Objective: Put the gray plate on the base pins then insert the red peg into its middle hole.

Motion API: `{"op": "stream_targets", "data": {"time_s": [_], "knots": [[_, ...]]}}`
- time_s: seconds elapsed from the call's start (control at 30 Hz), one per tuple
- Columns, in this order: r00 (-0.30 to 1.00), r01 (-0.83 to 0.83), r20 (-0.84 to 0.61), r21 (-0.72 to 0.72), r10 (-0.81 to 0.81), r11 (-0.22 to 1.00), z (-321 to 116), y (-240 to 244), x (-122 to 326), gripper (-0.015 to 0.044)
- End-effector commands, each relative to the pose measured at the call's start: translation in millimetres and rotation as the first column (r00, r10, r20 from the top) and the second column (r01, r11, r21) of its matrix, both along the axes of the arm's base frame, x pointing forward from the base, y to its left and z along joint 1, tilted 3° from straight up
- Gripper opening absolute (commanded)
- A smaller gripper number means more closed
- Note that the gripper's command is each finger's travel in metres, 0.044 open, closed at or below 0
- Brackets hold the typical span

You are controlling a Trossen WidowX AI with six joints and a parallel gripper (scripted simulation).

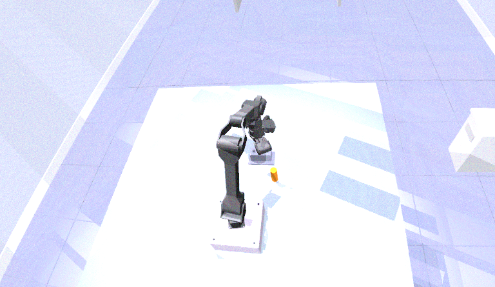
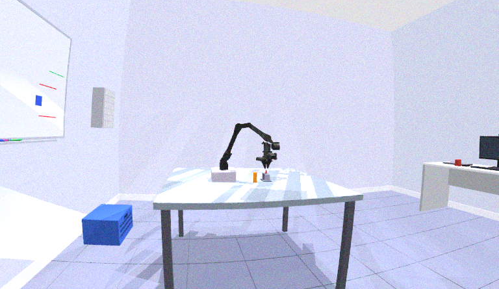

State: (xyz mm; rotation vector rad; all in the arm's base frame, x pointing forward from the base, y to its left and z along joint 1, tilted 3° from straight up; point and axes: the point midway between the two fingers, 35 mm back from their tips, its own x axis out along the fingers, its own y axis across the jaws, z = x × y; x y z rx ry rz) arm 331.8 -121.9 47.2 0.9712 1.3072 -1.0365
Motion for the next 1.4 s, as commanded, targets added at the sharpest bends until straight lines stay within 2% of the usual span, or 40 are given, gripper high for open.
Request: {"op": "stream_targets", "data": {"time_s": [0.0, 1.37], "knots": [[1.0, 0.0, 0.0, 0.0, 0.0, 1.0, 0.1, 0.0, 0.0, 0.015], [1.0, -0.004, -0.001, -0.002, 0.004, 1.0, 13.2, 5.3, -4.5, 0.015]]}}
